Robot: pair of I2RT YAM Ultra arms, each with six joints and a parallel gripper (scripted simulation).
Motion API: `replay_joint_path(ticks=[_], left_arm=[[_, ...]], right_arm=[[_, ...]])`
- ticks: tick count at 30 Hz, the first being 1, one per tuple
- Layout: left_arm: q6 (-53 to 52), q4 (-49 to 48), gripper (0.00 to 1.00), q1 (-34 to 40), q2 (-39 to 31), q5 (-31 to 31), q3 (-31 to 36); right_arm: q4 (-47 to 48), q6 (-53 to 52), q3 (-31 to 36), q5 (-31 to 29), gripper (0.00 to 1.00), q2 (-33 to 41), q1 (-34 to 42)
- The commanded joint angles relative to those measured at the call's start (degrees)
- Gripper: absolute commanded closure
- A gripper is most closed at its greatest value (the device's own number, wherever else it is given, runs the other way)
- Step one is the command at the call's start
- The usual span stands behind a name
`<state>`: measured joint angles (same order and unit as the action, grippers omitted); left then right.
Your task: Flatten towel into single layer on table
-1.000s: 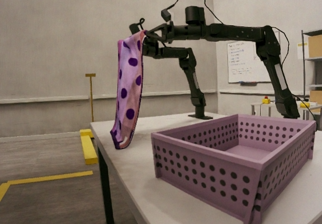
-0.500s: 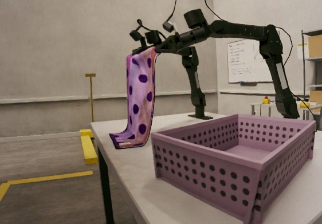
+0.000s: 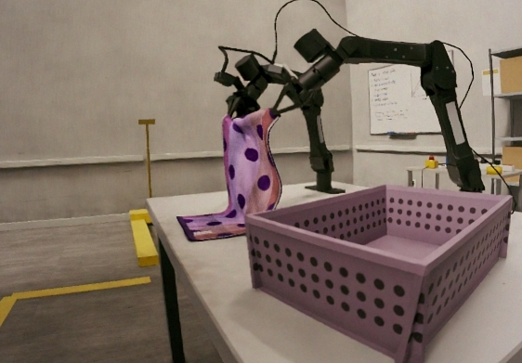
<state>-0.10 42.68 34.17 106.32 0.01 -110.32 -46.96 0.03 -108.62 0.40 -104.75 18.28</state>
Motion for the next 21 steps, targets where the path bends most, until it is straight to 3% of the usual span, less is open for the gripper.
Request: replay_joint_path(ticks=[1,3,4,9,10,12,13,15,16,20,21], left_arm=[[0.34,6.57,1.0,0.99,0.37,-0.6,-1.46],[0.63,7.08,1.0,0.24,-0.3,-0.46,-1.69],[0.42,10.17,1.0,2.33,-0.43,-0.43,0.9],[0.48,12.28,1.0,3.75,-0.74,-0.2,2.47],[0.33,12.88,1.0,5.08,-1.47,-0.16,4.96],[0.51,12.5,1.0,5.23,-1.73,-0.17,5.6],[0.42,7.65,1.0,6.63,-4.13,-0.05,12.12],[0.57,6.68,1.0,6.78,-4.68,-0.12,13.15],[0.48,3.77,1.0,8.24,-6.62,-0.03,18.76],[0.65,2.46,1.0,7.29,-7.38,-0.59,20.0],[0.6,-0.46,1.0,9.95,-9.0,-0.42,25.16]], right_arm=[[-5.96,0.44,-1.76,-0.69,1.0,2.39,0.58],[-6.67,0.31,-2.05,-0.77,1.0,2.27,0.19],[-9.76,0.45,1.69,-0.74,1.0,2.72,0.66],[-10.62,0.42,5.92,-0.77,1.0,4.55,0.6],[-6.19,0.46,13.42,-0.71,1.0,8.03,0.97],[-5.06,0.39,14.74,-0.77,1.0,8.9,0.7],[-2.6,0.45,21.38,-0.7,1.0,11.98,1.13],[-1.29,0.39,22.71,-0.76,1.0,12.96,0.98],[1.02,0.43,28.95,-0.7,1.0,15.9,1.3],[2.35,0.36,30.32,-0.86,1.0,17.1,0.26],[4.77,0.39,36.22,-0.78,1.0,19.81,0.94]])
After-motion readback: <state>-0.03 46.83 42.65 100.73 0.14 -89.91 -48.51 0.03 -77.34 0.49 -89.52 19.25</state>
